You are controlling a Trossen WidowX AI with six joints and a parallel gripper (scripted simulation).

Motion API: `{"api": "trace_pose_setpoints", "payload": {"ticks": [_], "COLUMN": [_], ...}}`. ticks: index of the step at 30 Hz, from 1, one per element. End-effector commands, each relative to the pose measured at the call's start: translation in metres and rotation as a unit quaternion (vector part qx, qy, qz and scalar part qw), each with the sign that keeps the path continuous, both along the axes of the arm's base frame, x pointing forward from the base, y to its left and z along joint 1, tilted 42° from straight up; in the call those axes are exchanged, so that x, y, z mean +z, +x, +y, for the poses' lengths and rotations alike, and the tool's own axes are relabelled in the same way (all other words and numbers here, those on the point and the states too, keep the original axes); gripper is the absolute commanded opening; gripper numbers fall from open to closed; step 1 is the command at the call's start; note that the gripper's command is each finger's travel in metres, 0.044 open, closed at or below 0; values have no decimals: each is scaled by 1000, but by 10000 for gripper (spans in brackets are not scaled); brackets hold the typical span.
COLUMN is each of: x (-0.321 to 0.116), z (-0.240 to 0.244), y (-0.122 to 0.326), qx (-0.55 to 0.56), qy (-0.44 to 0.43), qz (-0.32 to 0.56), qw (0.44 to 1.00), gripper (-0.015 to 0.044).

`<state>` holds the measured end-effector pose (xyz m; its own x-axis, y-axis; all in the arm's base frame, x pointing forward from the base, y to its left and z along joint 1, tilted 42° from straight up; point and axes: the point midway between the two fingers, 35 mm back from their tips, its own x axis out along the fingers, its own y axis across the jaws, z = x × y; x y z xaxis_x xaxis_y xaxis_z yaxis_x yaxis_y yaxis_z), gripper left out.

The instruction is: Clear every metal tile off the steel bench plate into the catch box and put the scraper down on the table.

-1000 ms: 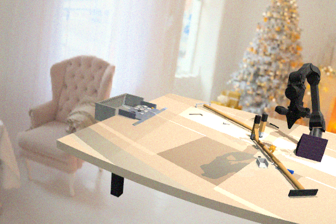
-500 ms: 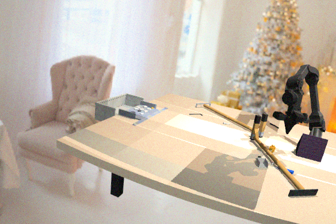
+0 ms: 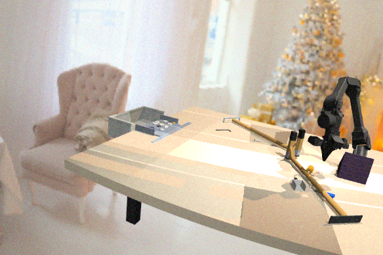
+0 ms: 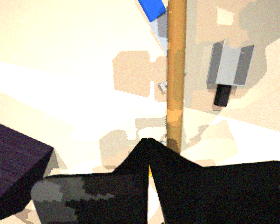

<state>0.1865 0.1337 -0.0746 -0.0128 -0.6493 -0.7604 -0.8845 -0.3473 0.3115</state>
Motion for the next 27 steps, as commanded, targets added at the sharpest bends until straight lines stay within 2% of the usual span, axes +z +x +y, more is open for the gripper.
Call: {"api": "trace_pose_setpoints", "payload": {"ticks": [1,27], "x": [-8,-54], "z": [-8,-58], "y": [-1,-8], "qx": [2,1], "qy": [-5,-8], "qz": [3,3], "qw": [1000,1000], "gripper": [0,0]}}
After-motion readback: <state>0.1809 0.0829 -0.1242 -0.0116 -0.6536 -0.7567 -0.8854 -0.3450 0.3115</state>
